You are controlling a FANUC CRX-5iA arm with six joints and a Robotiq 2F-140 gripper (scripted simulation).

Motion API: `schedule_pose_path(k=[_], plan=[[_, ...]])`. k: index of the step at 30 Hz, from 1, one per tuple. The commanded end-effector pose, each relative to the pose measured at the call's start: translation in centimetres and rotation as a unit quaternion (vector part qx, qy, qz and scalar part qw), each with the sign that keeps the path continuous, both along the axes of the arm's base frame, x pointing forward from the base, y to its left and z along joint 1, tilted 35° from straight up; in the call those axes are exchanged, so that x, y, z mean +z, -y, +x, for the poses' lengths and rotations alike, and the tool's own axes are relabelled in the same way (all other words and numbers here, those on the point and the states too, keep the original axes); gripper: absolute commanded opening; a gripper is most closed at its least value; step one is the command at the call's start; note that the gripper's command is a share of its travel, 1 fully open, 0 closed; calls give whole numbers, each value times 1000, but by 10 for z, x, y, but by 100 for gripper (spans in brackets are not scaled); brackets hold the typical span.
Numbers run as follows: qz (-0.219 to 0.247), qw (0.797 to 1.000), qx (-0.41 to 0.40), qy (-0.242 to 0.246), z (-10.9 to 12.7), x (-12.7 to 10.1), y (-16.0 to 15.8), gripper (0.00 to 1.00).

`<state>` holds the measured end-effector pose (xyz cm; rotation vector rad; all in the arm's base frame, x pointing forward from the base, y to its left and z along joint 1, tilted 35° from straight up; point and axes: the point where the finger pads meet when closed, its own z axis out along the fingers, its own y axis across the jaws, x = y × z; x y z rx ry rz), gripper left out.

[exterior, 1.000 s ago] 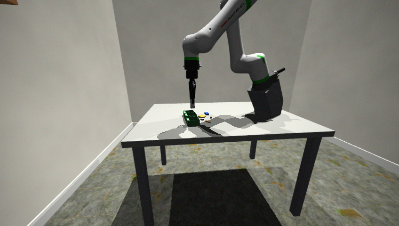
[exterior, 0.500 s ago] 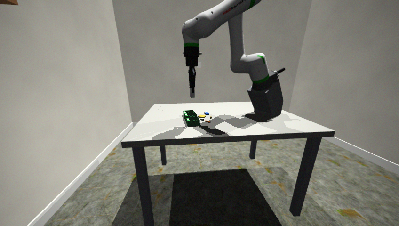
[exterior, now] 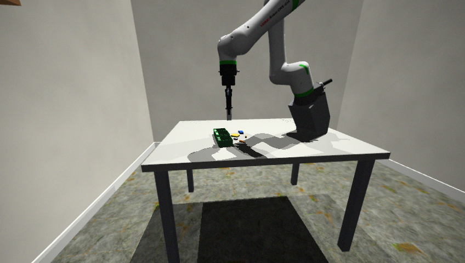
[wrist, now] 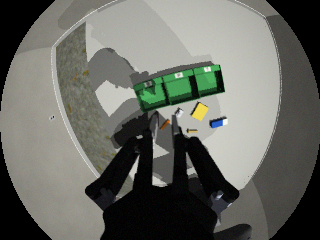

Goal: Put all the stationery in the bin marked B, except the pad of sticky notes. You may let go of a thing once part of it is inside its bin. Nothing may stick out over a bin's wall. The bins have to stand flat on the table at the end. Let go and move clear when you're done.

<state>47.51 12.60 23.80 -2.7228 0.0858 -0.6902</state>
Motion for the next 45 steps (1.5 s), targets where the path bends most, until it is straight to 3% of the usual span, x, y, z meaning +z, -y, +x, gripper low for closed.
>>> schedule_pose_path(k=[1,10,16,45], plan=[[36,997,-67,-20,2,-39,6,18],[102,977,-177,-62,1,-90,16,18],[139,956,-248,-80,0,-91,18,18],[139,956,-248,-80,2,-89,15,18]])
